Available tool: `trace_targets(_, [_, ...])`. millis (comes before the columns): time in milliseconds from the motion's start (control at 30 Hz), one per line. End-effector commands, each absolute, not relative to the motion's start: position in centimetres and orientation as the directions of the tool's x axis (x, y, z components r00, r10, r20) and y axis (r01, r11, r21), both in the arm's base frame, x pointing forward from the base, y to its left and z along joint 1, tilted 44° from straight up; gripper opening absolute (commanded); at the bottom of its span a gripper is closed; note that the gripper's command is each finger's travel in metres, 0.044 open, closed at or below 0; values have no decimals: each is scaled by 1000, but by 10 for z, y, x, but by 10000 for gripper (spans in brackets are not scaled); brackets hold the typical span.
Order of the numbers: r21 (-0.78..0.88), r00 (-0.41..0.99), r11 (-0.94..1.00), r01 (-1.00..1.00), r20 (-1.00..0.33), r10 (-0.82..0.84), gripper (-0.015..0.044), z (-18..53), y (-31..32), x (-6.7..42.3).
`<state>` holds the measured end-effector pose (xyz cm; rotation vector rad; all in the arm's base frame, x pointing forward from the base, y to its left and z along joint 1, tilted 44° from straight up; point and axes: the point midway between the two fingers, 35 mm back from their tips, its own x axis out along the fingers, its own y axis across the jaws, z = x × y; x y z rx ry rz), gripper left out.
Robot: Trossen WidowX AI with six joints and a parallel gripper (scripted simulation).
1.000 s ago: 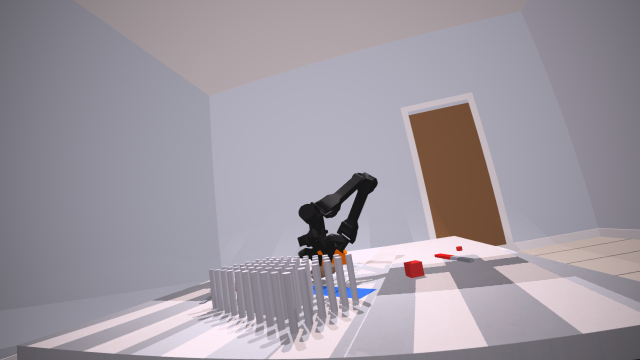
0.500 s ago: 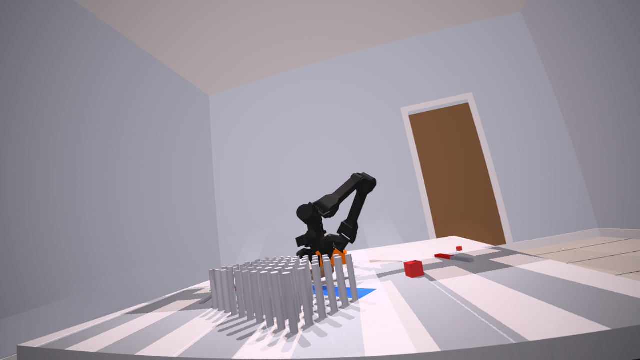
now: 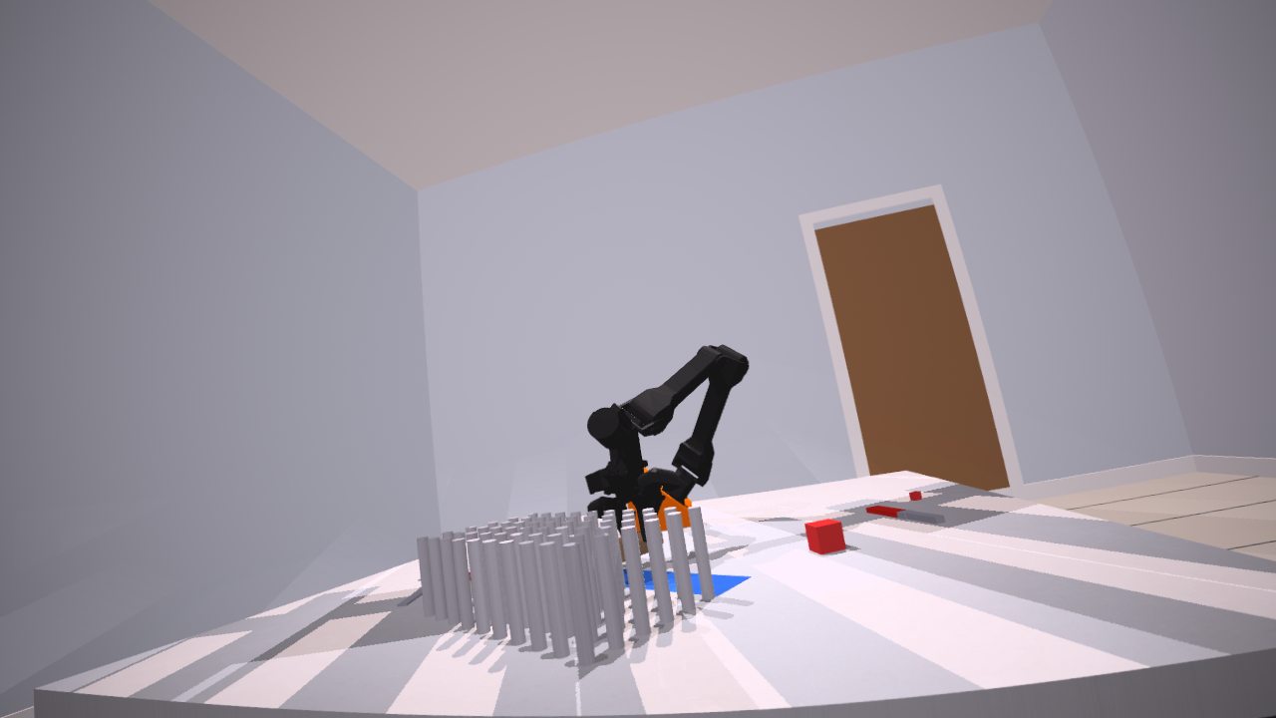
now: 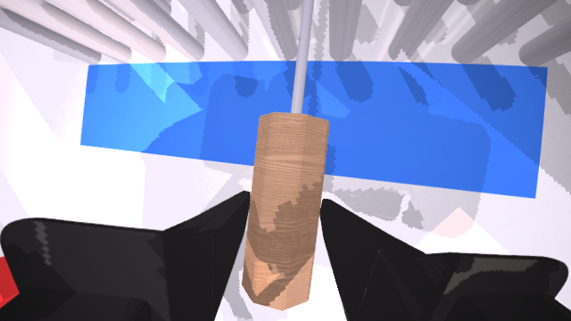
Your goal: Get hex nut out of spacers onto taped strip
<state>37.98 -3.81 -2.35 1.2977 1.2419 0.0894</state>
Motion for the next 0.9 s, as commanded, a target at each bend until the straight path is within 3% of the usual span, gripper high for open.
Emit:
trace_targets(0, [750, 416, 360, 555, -625, 660, 0, -24, -40, 384])
trace_targets(867, [747, 417, 357, 560, -627, 658, 0, -38, -29, 384])
